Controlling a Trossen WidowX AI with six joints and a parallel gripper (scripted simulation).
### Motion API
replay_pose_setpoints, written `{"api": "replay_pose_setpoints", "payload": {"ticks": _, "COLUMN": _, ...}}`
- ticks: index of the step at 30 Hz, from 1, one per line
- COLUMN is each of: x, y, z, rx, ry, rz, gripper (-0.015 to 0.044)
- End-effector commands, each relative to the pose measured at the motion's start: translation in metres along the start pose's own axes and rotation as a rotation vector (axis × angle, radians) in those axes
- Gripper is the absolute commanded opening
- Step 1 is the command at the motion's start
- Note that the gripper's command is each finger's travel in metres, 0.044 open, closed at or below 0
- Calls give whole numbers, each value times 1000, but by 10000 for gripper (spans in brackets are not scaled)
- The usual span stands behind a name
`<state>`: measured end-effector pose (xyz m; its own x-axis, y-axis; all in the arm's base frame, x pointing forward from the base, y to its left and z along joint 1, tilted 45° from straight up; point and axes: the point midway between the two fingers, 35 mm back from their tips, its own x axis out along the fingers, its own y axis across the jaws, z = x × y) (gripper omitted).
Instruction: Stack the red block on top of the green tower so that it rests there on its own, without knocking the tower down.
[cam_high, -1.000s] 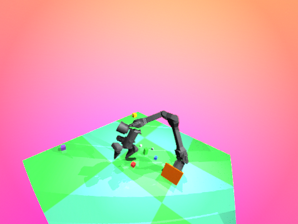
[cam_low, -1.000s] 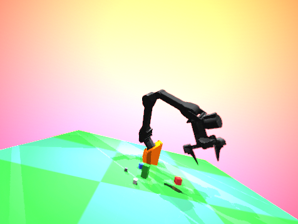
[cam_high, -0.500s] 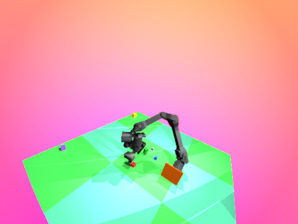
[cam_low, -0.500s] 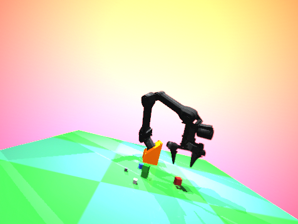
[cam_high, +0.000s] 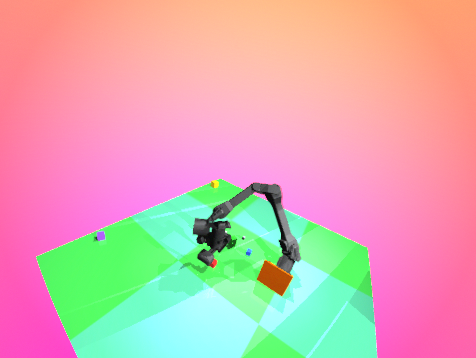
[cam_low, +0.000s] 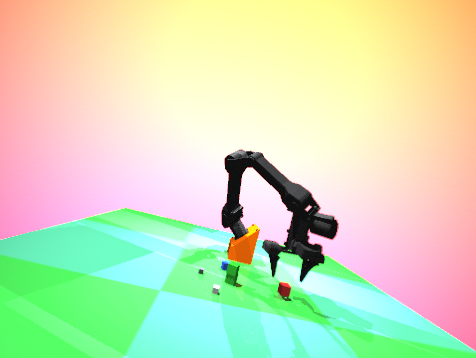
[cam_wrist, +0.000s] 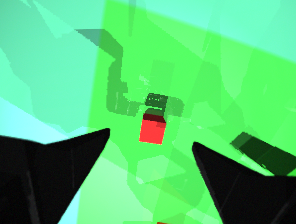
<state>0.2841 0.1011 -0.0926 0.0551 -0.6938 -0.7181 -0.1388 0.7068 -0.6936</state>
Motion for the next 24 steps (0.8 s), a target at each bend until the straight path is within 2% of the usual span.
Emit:
{"api": "replay_pose_setpoints", "payload": {"ticks": 1, "x": 5, "y": -1, "z": 0, "rx": -4, "ry": 0, "rz": -3, "gripper": 440}}
{"api": "replay_pose_setpoints", "payload": {"ticks": 24, "x": 35, "y": -1, "z": 0, "rx": -4, "ry": 0, "rz": -5, "gripper": 440}}
